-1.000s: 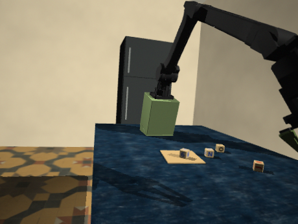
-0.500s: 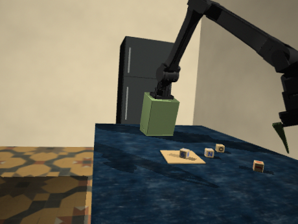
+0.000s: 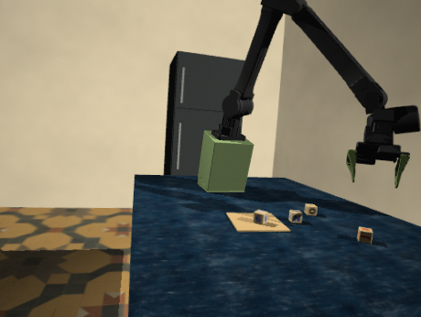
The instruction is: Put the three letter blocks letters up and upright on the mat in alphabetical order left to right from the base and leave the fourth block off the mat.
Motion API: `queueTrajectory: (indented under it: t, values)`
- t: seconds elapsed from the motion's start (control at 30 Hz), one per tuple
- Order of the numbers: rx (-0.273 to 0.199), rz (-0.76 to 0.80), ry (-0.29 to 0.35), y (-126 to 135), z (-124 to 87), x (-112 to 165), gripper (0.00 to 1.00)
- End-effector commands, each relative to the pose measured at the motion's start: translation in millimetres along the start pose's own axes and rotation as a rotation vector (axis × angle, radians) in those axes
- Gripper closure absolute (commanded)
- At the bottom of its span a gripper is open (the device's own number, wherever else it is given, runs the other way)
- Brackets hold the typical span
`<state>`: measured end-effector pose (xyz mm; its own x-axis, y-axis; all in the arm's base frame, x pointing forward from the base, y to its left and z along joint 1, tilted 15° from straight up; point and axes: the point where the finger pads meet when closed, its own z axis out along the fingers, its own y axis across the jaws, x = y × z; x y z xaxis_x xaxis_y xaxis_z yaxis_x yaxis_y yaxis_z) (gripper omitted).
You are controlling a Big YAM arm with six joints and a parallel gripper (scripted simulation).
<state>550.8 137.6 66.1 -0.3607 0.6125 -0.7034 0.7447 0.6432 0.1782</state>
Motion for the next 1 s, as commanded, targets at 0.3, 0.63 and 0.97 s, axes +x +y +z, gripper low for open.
queueTrajectory:
  t: [0.3,0.63,0.97]
  values:
    - [-0.001,0.059,-0.026,8.8,6.3,-16.4,0.00]
    - [0.001,0.059,-0.027,8.2,7.1,-17.3,0.00]
    - [0.001,0.059,-0.027,8.2,7.1,-17.3,0.00]
